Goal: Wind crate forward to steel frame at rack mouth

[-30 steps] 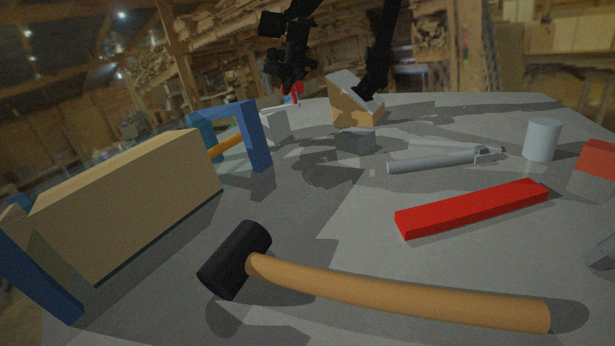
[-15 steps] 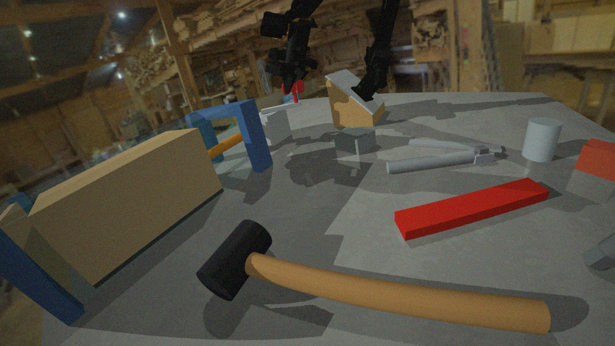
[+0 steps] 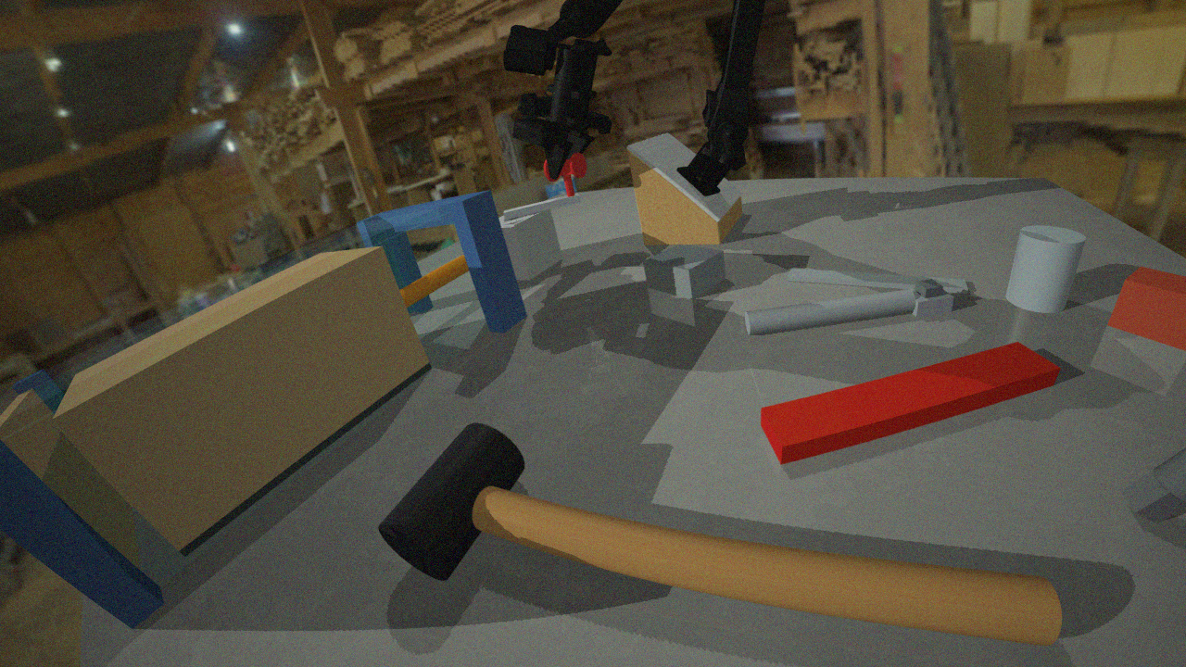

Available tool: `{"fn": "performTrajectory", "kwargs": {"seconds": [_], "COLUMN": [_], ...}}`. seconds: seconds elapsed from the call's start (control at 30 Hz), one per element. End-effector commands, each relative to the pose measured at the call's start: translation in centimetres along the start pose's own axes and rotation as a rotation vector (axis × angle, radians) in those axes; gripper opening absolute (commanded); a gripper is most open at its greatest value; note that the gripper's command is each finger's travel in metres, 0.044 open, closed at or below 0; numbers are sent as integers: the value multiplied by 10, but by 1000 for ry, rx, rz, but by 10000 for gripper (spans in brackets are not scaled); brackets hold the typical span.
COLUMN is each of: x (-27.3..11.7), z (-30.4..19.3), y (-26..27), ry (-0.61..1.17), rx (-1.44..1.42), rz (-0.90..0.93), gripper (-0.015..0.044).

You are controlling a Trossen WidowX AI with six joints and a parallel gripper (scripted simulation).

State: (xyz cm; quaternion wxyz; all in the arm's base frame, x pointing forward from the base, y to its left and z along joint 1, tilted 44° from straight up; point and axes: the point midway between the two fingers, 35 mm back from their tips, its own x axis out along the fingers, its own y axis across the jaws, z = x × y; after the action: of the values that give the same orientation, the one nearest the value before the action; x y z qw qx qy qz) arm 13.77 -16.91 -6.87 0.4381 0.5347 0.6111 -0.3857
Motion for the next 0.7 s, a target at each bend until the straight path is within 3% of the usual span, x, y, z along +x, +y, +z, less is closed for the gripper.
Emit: {"fn": "performTrajectory", "kwargs": {"seconds": [0.0, 0.67], "x": [7, 16], "z": [7, 28], "y": [-9, -24], "ry": [-6, -8], "rx": [3, 4], "rz": [-29, -30], "gripper": [0, 0]}}
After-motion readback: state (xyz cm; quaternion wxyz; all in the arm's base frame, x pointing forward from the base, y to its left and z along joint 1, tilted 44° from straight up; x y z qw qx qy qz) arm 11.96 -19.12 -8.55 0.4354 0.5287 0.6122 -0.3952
